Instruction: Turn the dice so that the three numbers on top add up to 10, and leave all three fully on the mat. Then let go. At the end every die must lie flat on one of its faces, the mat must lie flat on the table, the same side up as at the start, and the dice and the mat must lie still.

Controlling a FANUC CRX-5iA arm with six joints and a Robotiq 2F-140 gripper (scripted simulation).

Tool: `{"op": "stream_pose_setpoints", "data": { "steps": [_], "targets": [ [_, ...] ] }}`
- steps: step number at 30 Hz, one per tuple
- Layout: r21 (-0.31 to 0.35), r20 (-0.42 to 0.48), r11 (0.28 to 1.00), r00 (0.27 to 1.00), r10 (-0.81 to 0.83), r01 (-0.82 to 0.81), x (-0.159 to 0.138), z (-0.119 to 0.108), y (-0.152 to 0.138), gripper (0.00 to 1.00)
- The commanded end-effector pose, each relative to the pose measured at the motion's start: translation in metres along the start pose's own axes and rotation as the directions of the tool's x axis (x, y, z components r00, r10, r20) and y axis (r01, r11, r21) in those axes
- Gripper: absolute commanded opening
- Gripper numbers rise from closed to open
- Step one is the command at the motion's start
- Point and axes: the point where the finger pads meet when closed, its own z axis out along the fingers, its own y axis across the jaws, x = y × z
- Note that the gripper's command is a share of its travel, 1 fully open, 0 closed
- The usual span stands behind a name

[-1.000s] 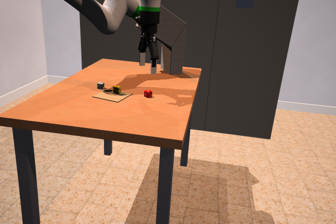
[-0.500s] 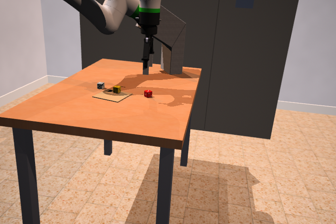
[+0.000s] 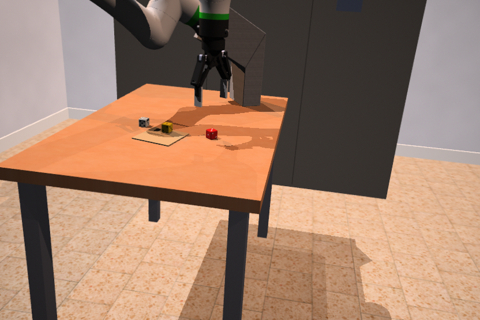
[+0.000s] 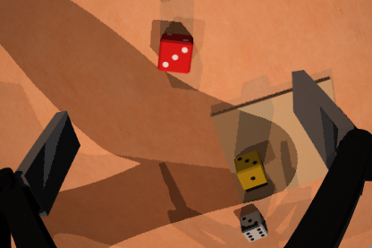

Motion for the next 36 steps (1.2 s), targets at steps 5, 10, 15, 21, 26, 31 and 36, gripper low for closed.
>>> {"op": "stream_pose_setpoints", "data": {
  "steps": [5,10,15,21,26,31,36],
  "targets": [
    [-0.012,-0.005,0.954,0.954,0.299,-0.299,0.001,0.003,-0.001,1.00],
    [-0.011,-0.007,0.892,0.892,0.451,-0.451,0.001,0.004,-0.001,1.00],
    [-0.009,-0.009,0.799,0.799,0.601,-0.601,0.001,0.006,-0.002,1.00],
    [-0.008,-0.010,0.710,0.710,0.704,-0.704,0.001,0.007,-0.002,1.00],
    [-0.006,-0.011,0.565,0.565,0.825,-0.825,0.001,0.009,-0.003,1.00],
    [-0.004,-0.012,0.412,0.412,0.911,-0.911,0.002,0.011,-0.003,1.00],
    [-0.002,-0.012,0.262,0.262,0.965,-0.965,0.002,0.012,-0.004,1.00]
  ]
}}
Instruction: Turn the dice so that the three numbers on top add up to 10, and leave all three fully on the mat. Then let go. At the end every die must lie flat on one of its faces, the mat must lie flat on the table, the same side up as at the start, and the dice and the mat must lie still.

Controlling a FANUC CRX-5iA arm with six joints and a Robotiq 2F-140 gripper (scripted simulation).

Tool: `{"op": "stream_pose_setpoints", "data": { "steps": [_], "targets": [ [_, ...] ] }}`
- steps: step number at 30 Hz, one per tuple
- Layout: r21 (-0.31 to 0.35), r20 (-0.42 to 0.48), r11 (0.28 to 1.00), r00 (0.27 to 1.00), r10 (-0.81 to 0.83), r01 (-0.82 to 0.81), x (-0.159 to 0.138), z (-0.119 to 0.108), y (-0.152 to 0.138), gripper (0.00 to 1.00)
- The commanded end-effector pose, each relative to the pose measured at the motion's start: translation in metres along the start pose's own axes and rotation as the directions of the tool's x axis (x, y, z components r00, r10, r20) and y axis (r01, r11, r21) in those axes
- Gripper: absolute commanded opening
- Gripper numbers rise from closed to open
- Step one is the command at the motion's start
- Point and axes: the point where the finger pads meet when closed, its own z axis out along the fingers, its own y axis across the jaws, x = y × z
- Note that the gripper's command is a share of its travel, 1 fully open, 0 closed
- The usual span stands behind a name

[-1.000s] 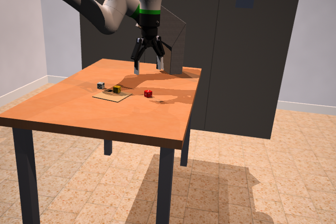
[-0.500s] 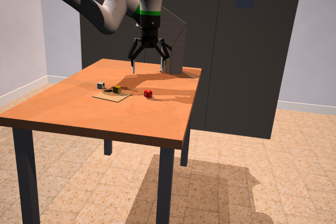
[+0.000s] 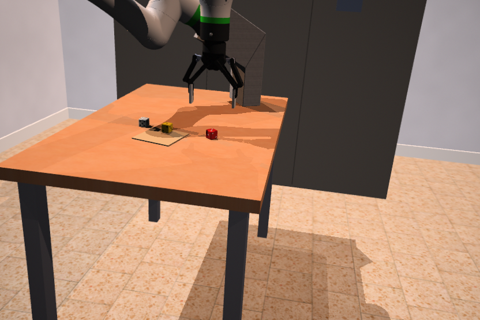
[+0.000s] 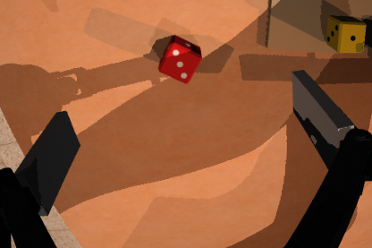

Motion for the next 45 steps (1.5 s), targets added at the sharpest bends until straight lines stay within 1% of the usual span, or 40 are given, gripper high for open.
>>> {"op": "stream_pose_setpoints", "data": {
  "steps": [1,3,4,5,6,8,9,13,16,23,24,45],
  "targets": [
    [-0.001,-0.012,0.996,0.996,0.090,-0.090,-0.0004,0.0007,-0.0003,1.00],
    [0.000,-0.012,0.974,0.974,0.227,-0.227,-0.0008,0.0020,-0.0007,1.00],
    [0.000,-0.012,0.974,0.974,0.228,-0.228,-0.0008,0.0020,-0.0007,1.00],
    [0.001,-0.012,0.961,0.961,0.276,-0.276,-0.0009,0.0024,-0.0008,1.00],
    [0.001,-0.012,0.958,0.958,0.288,-0.288,-0.0009,0.0026,-0.0008,1.00],
    [0.002,-0.012,0.927,0.927,0.376,-0.376,-0.0012,0.0034,-0.0010,1.00],
    [0.002,-0.012,0.921,0.921,0.389,-0.389,-0.0012,0.0036,-0.0011,1.00],
    [0.004,-0.011,0.855,0.855,0.519,-0.519,-0.0016,0.0049,-0.0014,1.00],
    [0.005,-0.011,0.826,0.826,0.564,-0.564,-0.0018,0.0054,-0.0015,1.00],
    [0.005,-0.011,0.814,0.814,0.580,-0.580,-0.0018,0.0056,-0.0016,1.00],
    [0.005,-0.011,0.814,0.814,0.580,-0.580,-0.0018,0.0056,-0.0016,0.28],
    [0.005,-0.011,0.814,0.814,0.580,-0.580,-0.0018,0.0056,-0.0016,0.28]
  ]
}}
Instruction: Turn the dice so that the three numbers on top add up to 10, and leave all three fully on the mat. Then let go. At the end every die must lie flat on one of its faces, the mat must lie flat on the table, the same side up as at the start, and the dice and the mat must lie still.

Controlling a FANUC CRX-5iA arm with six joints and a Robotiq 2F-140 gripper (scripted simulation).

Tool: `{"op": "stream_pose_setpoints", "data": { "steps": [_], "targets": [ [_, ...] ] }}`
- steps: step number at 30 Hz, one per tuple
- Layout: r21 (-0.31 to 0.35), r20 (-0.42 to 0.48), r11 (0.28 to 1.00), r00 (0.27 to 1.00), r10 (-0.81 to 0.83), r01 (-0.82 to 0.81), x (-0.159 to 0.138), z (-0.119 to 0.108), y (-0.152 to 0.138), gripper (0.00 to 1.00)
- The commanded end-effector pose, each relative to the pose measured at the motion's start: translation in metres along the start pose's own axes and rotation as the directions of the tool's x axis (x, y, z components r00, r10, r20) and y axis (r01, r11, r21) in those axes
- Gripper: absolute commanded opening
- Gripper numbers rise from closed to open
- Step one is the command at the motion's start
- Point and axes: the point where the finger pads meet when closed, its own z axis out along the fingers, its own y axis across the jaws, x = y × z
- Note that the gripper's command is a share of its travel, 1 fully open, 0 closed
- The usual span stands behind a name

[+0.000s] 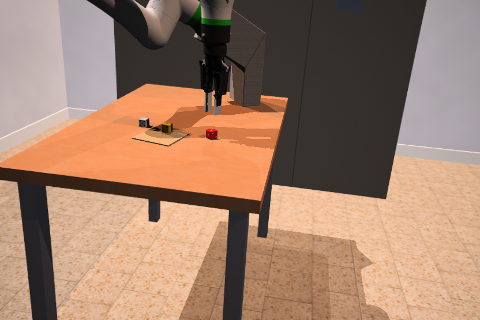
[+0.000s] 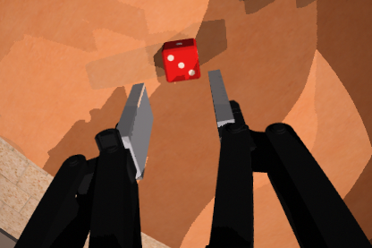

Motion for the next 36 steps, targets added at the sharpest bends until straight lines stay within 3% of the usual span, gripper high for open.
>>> {"op": "stream_pose_setpoints", "data": {
  "steps": [1,24,36],
  "targets": [
    [0.000,0.000,1.000,1.000,0.000,0.000,0.000,0.000,0.000,0.28],
    [0.000,0.000,1.000,1.000,0.000,0.000,0.000,0.002,0.000,0.28],
    [0.000,0.000,1.000,1.000,0.000,0.000,0.000,0.014,0.000,0.28]
  ]
}}
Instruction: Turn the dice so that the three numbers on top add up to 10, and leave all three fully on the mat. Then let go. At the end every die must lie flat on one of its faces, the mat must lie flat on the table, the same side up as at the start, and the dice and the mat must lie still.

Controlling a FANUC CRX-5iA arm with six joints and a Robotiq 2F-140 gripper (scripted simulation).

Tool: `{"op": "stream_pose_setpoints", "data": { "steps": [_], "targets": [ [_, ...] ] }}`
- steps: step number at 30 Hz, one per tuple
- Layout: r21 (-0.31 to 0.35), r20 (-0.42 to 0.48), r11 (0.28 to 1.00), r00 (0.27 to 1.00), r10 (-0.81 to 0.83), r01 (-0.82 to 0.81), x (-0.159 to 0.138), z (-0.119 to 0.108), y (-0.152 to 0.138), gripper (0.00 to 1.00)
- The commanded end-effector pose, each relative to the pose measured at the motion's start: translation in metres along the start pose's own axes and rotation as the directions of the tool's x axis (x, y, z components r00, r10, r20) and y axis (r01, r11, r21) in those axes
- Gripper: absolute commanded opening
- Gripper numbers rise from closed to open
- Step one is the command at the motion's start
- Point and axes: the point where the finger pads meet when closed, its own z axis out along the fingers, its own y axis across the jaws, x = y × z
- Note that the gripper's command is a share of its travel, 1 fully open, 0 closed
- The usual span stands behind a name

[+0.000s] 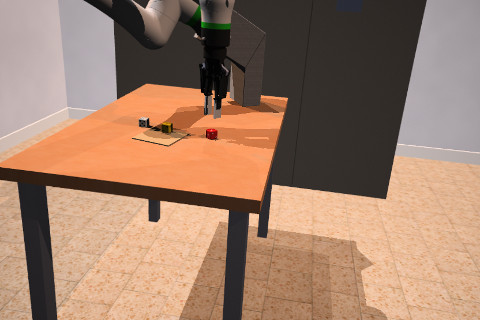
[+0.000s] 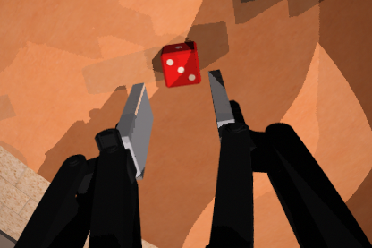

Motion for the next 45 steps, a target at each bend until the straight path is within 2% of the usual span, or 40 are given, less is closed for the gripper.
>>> {"op": "stream_pose_setpoints", "data": {
  "steps": [1,20,45],
  "targets": [
    [0.000,0.000,1.000,1.000,0.000,0.000,0.000,0.004,0.000,0.28],
    [0.000,0.000,1.000,1.000,0.000,0.000,0.000,0.030,0.000,0.28],
    [0.000,0.000,1.000,1.000,0.000,0.000,0.000,0.040,0.000,0.28]
  ]
}}
